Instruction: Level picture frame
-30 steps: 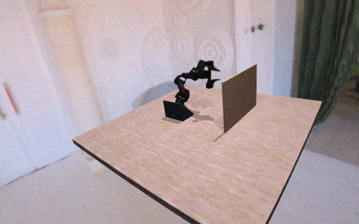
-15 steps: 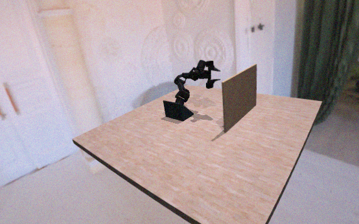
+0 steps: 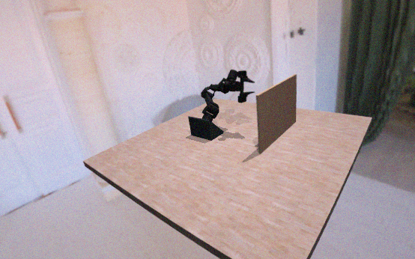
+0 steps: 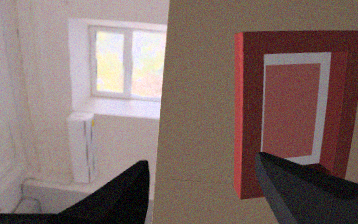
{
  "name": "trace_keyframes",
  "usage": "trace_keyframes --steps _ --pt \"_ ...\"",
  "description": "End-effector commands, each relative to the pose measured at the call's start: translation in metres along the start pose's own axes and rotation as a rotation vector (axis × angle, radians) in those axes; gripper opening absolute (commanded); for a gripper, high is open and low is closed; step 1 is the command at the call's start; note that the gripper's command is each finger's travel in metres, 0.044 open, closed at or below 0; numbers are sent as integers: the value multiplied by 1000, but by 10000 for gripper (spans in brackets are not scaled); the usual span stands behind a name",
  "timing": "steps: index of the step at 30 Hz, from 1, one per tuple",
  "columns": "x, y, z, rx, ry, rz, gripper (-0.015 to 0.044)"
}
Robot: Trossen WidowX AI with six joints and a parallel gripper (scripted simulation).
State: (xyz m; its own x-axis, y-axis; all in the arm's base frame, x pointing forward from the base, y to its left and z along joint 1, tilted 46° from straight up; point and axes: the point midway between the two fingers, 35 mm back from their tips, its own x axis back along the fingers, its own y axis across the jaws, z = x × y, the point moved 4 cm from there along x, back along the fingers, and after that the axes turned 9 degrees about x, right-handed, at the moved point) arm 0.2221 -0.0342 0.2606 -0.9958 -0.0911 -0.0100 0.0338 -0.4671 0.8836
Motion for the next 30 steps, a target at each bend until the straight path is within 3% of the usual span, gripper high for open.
trace_keyframes --steps 1,10,20,30 --pt "0 -1 0 4 3 6 260" --pt "0 -1 1 0 0 0 260" --pt "5 -53 29 2 5 3 260" --pt "5 -54 29 2 5 3 260"
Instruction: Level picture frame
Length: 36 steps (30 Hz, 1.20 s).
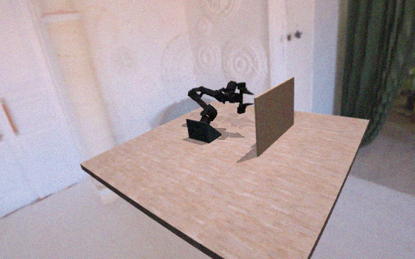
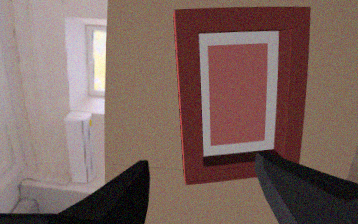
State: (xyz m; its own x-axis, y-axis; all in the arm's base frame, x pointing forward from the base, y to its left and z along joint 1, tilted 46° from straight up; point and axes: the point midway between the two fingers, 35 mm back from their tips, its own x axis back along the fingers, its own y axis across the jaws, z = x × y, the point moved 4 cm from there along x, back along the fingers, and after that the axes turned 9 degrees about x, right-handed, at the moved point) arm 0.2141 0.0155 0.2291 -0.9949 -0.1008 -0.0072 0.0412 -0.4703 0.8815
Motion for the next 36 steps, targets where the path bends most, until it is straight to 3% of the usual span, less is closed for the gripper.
trace_keyframes --steps 1,12,25,36 --pt "1 -3 0 6 -2 -4 260" --pt "-4 -1 0 6 -2 -4 260" --pt "-78 -2 0 6 0 -7 260" --pt "-79 -2 0 6 0 -7 260"
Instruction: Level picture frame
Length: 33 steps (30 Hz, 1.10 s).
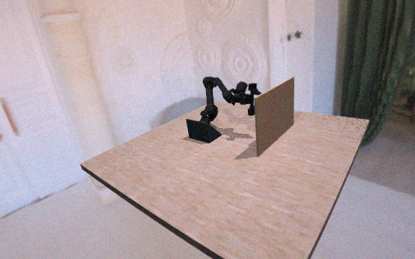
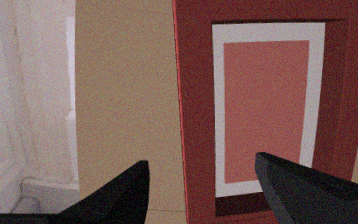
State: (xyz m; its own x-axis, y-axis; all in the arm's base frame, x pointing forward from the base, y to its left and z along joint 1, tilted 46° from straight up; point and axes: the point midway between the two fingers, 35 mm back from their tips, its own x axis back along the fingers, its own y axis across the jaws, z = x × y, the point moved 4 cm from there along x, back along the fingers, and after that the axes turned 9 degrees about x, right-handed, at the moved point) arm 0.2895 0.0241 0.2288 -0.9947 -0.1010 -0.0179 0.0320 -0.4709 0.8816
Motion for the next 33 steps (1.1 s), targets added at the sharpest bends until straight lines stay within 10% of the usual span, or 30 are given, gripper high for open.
trace_keyframes --steps 1,33 --pt "-3 -1 -1 6 -6 2 260" --pt "-32 0 -1 6 -5 1 260"
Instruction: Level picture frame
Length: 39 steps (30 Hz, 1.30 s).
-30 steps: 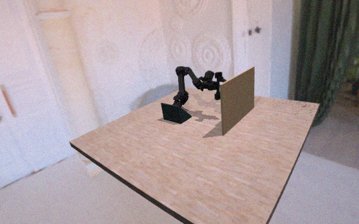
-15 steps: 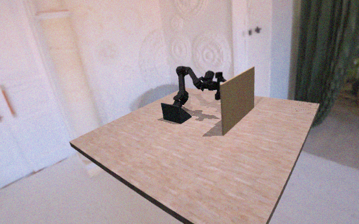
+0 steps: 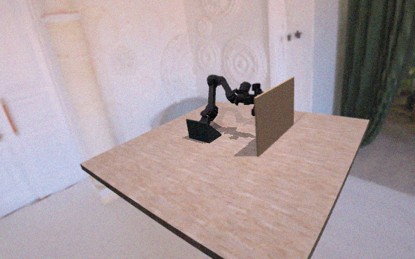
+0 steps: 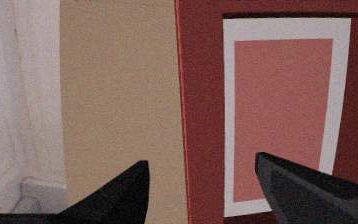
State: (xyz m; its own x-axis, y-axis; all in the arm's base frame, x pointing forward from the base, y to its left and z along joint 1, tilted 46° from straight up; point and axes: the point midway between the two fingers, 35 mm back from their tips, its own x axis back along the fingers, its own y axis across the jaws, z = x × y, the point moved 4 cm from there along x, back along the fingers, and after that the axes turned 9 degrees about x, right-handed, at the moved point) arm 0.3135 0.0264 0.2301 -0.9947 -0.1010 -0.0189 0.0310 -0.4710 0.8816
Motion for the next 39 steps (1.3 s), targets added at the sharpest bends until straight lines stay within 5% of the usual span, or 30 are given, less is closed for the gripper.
trace_keyframes --steps 1,39 --pt "-10 -1 -1 6 -5 2 260" --pt "-19 -2 -1 6 -5 1 260"
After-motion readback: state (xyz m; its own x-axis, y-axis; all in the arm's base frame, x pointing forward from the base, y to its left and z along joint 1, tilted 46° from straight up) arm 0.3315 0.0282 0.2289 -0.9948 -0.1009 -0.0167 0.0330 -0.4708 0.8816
